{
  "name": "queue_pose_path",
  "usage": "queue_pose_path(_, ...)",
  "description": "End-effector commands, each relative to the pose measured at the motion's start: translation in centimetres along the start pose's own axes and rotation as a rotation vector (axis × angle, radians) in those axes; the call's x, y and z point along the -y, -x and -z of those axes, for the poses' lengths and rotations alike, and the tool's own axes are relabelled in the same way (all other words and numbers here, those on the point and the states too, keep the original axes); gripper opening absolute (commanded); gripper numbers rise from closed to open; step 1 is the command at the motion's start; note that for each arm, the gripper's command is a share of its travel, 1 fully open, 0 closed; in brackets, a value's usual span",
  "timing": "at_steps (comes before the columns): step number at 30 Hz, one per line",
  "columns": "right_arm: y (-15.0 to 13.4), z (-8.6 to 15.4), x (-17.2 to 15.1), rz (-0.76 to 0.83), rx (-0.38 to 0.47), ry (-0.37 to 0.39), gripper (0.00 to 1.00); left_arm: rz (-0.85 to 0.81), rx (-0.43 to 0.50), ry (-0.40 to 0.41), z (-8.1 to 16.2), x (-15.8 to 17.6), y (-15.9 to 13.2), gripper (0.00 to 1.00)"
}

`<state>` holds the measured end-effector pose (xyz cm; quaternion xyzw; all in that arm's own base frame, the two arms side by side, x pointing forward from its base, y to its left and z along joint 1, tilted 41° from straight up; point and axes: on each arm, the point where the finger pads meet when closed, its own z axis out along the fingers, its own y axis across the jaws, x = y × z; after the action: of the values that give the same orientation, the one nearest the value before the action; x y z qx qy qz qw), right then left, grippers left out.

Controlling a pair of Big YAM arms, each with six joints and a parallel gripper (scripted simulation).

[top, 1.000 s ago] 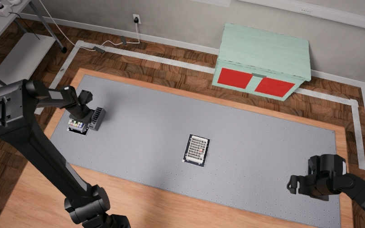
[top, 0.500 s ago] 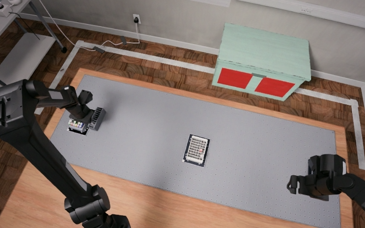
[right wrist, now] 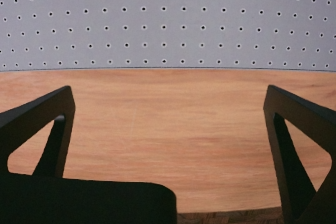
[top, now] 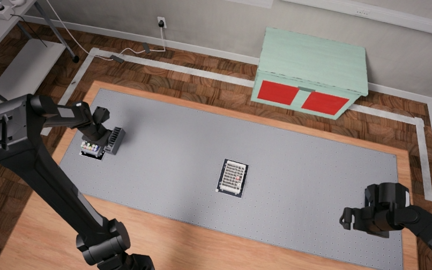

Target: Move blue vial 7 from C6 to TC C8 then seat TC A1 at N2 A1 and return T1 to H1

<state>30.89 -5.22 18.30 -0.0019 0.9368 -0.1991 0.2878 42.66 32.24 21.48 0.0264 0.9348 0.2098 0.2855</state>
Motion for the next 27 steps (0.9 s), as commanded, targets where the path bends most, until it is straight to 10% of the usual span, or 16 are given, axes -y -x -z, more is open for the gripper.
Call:
queue_pose_path(1, 1.02, 0.52, 0.26, -0.014, 0.022, 0.000, 1.00, -0.003, 0.005, -0.006, -0.31, -0.14, 1.49, 0.24)
queue_pose_path(27, 1.02, 0.52, 0.26, -0.014, 0.022, 0.000, 1.00, -0.003, -0.007, -0.017, -0.61, 0.46, 0.76, 0.24)
